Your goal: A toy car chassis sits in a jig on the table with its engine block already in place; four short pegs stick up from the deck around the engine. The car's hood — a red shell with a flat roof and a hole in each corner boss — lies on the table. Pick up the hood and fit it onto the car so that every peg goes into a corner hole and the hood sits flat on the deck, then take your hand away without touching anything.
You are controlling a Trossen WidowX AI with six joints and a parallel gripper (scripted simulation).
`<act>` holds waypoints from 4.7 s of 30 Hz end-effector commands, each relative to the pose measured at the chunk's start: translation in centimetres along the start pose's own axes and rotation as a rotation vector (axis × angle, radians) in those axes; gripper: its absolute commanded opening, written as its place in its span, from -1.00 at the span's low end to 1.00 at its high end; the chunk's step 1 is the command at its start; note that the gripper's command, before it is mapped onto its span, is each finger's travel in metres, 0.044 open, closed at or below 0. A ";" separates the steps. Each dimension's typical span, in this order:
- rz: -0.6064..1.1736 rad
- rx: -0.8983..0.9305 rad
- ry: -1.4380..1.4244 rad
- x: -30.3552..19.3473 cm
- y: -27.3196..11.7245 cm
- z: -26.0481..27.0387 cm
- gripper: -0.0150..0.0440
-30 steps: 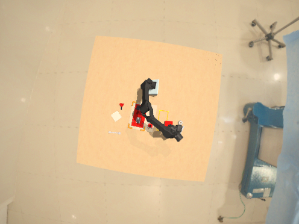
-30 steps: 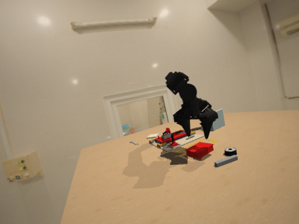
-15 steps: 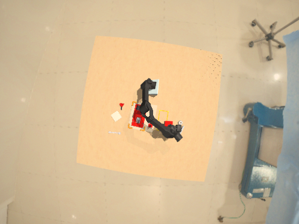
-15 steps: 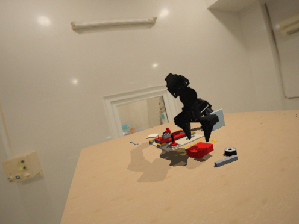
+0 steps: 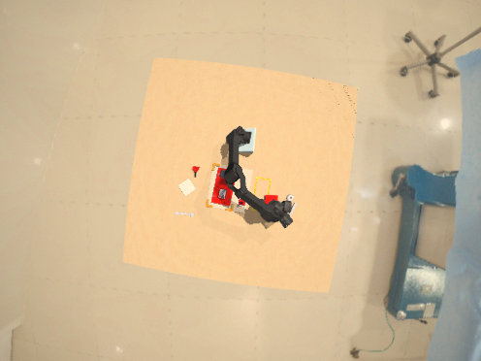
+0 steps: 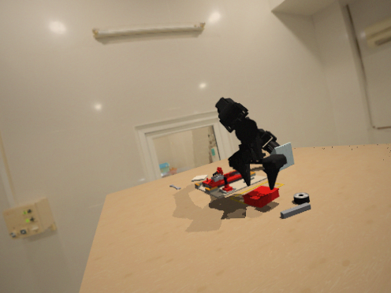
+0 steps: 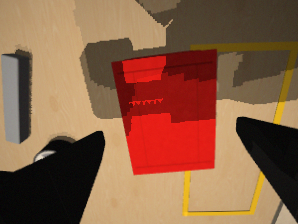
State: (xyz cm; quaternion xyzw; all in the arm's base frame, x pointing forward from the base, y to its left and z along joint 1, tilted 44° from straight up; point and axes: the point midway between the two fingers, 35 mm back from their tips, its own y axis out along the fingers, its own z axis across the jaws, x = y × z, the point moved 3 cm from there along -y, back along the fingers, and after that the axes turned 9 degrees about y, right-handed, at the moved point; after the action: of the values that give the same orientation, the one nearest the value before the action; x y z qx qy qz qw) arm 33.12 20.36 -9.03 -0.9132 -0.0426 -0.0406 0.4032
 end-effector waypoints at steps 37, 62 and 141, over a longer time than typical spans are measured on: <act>-0.005 -0.007 -0.005 -0.1 2.4 -0.1 1.00; 0.001 -0.003 -0.001 -0.1 3.2 -0.1 0.67; 0.002 0.008 0.072 3.0 -7.5 -16.5 -0.49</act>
State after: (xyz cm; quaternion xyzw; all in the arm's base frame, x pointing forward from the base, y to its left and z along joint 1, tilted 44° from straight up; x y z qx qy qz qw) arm 34.69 14.23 6.76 -0.9097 -0.0240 -0.0687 0.4089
